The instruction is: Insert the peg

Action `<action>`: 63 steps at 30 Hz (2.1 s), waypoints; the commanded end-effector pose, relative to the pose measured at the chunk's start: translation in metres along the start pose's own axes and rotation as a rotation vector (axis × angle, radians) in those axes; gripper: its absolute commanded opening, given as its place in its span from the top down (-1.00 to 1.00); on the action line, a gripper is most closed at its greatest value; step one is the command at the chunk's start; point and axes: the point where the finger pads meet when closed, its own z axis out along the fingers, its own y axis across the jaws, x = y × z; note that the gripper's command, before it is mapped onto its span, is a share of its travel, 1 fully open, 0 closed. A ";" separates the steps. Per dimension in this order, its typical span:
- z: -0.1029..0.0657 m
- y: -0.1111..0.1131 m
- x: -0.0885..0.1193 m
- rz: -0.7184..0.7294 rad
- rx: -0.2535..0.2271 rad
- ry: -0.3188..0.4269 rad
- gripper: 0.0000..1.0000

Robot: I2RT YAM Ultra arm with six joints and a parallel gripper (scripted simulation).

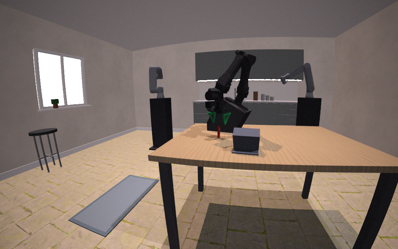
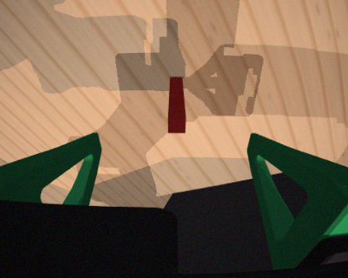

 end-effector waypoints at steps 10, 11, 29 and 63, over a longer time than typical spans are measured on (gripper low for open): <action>0.014 -0.002 -0.002 0.007 -0.003 -0.023 -1.00; 0.016 -0.003 -0.002 0.007 -0.003 -0.023 -1.00; 0.028 -0.002 -0.004 -0.004 0.001 -0.024 -0.32; -0.041 0.000 0.007 0.008 0.005 -0.024 1.00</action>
